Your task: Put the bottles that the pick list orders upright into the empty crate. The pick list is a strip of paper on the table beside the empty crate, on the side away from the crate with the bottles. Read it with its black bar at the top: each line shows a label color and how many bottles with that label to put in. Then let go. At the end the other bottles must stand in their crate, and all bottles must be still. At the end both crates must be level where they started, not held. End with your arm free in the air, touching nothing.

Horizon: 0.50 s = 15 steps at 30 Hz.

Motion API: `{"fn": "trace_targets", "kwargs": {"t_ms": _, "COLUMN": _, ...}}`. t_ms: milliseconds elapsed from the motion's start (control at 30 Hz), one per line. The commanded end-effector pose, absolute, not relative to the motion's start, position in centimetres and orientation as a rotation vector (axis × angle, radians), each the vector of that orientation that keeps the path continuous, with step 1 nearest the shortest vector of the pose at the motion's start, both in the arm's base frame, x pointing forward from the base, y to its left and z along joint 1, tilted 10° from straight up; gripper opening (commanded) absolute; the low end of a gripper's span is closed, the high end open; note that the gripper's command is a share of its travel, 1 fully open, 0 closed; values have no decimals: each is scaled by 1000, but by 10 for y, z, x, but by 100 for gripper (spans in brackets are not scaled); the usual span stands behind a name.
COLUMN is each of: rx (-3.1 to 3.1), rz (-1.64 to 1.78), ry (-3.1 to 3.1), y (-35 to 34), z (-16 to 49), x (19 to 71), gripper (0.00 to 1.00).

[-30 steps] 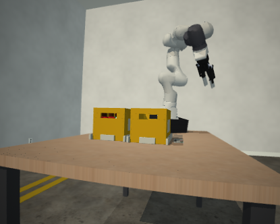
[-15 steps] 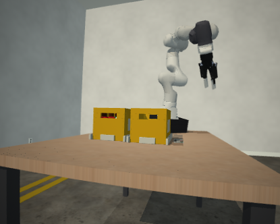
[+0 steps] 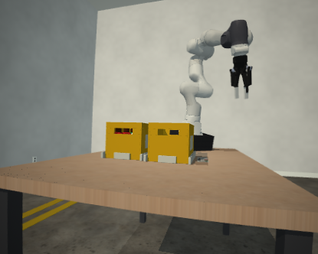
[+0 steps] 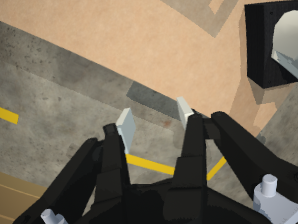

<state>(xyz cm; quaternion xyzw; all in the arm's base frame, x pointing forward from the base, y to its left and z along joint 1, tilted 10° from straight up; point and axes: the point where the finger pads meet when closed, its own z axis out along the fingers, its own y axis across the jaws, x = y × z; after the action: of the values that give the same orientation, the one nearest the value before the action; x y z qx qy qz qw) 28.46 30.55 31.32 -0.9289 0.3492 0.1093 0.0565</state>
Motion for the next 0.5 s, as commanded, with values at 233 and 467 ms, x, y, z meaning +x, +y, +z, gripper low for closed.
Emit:
{"fn": "trace_targets", "kwargs": {"t_ms": 233, "rx": -2806, "rz": 57, "ry": 1037, "y": 320, "z": 328, "x": 317, "gripper": 38}}
{"fn": "trace_targets", "kwargs": {"t_ms": 467, "rx": -2804, "rz": -98, "ry": 989, "y": 331, "z": 340, "x": 332, "gripper": 38}}
